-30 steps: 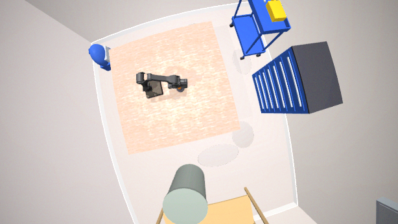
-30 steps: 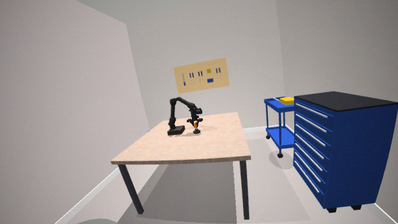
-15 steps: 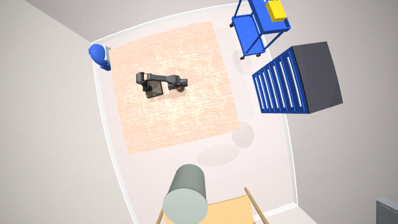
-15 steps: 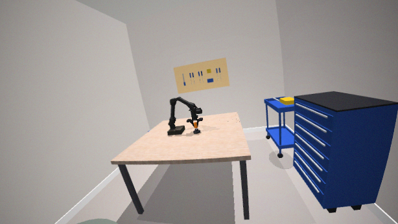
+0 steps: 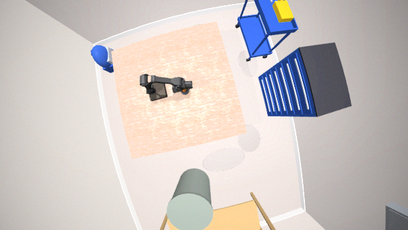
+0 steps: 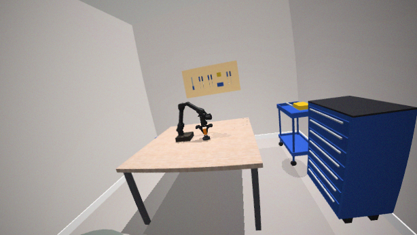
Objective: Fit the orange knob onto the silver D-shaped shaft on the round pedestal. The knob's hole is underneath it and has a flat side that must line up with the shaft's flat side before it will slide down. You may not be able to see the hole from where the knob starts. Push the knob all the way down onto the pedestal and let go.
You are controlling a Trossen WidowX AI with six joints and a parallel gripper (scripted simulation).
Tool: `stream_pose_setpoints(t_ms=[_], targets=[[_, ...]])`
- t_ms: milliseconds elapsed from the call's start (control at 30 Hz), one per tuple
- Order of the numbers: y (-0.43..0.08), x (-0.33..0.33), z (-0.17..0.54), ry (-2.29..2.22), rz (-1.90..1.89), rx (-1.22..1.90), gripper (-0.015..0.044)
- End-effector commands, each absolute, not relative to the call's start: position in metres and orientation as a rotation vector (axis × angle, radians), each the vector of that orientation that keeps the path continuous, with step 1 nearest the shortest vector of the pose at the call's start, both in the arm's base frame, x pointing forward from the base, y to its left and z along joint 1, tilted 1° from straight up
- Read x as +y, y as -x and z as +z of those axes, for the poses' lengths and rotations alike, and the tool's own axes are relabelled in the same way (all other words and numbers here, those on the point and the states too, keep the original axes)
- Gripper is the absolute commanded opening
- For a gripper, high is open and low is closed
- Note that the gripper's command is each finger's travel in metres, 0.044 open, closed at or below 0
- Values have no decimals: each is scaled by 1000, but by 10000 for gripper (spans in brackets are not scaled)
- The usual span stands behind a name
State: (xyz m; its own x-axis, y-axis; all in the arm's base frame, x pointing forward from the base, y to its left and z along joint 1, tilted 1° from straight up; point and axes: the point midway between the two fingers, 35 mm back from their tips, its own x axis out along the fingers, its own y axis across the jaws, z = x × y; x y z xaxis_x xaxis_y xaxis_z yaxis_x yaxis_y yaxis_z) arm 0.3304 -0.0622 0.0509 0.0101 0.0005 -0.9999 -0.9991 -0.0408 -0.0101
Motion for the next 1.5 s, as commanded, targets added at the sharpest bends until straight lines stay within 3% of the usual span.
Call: stream_pose_setpoints(t_ms=[0,1000,1467], targets=[[-331,-62,50,1250,1235,1179,0],[-330,-62,36,1244,1232,1182,0],[-330,-62,36,1244,1232,1182,367]])
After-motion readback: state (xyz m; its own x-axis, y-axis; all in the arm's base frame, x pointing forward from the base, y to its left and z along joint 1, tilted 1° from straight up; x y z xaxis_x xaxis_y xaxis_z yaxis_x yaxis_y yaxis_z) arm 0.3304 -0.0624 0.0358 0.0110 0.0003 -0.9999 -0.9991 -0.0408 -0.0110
